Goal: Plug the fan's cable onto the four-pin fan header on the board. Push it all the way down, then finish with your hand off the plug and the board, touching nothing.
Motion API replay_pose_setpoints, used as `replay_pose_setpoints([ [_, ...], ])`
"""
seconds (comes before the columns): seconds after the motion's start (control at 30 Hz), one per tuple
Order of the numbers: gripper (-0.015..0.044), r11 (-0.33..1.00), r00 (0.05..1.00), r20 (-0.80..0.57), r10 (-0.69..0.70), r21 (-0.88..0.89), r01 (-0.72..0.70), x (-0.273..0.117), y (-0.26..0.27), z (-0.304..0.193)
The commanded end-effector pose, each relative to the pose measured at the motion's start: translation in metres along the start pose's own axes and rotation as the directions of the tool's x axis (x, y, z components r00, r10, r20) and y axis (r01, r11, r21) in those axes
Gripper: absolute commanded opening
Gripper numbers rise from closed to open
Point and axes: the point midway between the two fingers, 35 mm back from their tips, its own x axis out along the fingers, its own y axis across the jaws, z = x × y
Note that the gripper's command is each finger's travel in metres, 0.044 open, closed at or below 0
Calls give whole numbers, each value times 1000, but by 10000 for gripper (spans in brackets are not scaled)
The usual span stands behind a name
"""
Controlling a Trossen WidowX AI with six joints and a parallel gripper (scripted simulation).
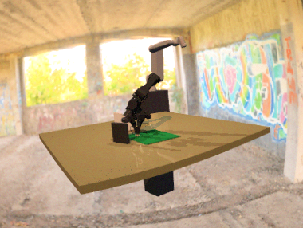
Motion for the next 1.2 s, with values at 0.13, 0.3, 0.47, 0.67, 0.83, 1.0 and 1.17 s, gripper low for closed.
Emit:
replay_pose_setpoints([
  [0.13,0,1000,1000,5,4,4,-4,6,0,1],
  [0.3,0,1000,1000,5,4,4,-4,10,0,1],
  [0.47,0,1000,1000,5,4,4,-4,13,0,1],
  [0.67,79,1000,1000,3,0,2,0,11,-1,0],
  [0.83,210,1000,1000,3,0,2,0,11,-1,0],
  [1.0,260,1000,1000,3,0,2,0,8,-1,0],
  [1.17,260,1000,1000,4,1,4,-1,-44,-1,0],
])
